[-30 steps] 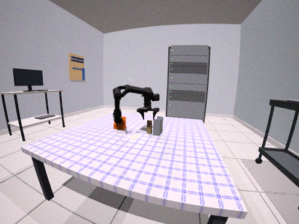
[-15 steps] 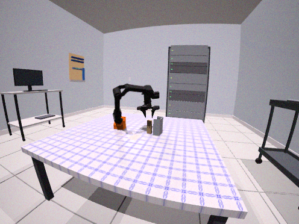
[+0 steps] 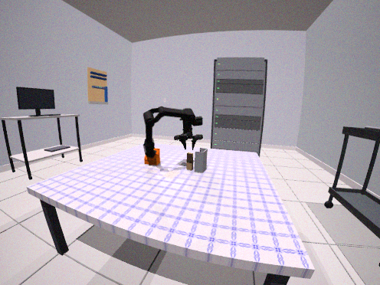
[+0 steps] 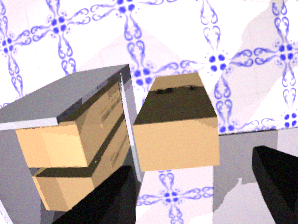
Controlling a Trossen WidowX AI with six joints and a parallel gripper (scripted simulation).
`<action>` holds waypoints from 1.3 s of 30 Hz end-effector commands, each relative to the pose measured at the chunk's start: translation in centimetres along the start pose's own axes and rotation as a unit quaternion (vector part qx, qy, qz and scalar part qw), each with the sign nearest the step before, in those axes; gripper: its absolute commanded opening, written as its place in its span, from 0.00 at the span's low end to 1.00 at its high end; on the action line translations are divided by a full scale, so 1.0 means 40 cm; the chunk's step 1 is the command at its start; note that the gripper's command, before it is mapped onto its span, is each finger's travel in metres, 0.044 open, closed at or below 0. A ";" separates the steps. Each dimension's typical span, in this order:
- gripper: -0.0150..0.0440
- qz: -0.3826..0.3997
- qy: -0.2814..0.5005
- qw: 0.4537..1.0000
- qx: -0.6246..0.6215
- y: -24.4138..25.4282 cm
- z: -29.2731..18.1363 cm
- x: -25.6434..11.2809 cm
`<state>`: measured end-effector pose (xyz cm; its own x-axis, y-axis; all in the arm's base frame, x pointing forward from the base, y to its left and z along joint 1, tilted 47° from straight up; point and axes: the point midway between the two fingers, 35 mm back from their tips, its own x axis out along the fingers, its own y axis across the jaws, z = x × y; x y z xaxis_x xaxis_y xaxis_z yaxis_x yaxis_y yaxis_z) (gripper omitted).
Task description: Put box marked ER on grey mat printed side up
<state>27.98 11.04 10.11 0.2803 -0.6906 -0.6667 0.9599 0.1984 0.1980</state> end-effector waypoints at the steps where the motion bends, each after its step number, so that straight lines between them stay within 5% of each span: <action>1: 0.65 0.001 0.000 1.000 0.000 0.001 0.000 0.000; 39: 0.65 -0.051 -0.001 0.999 0.000 0.022 -0.004 0.057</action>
<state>29.35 10.35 9.02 0.1797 -0.7065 -0.6846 0.9837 0.1254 0.1288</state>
